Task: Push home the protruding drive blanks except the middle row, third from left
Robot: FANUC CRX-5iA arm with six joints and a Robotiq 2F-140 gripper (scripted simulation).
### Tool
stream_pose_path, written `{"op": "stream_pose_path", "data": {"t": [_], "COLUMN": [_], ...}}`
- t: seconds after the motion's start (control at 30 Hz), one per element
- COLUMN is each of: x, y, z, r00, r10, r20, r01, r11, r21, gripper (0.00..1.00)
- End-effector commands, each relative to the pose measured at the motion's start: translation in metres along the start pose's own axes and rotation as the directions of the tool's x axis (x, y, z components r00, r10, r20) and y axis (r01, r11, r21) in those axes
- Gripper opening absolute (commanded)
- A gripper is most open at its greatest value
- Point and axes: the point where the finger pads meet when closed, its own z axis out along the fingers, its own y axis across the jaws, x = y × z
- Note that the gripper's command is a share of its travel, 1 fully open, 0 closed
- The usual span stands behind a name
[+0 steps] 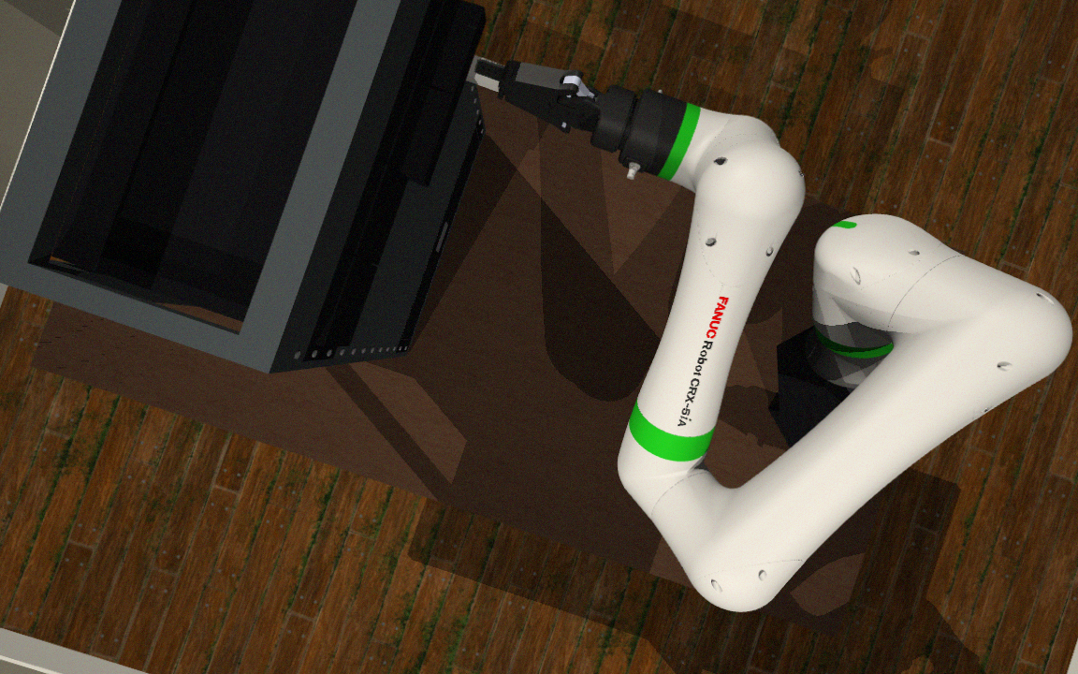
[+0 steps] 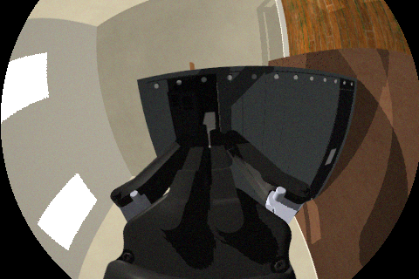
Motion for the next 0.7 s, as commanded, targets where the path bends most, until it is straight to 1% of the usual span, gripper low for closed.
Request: {"op": "stream_pose_path", "data": {"t": [0.0, 0.67], "x": [-0.0004, -0.0006], "y": [-0.0005, -0.0006], "z": [0.0005, 0.0037], "r00": [1.000, 1.000], "r10": [-0.001, -0.001], "r20": [0.001, 0.001], "r01": [0.001, 0.001], "r11": [1.000, 1.000], "r21": [0.001, 0.001], "gripper": [0.00, 0.00]}}
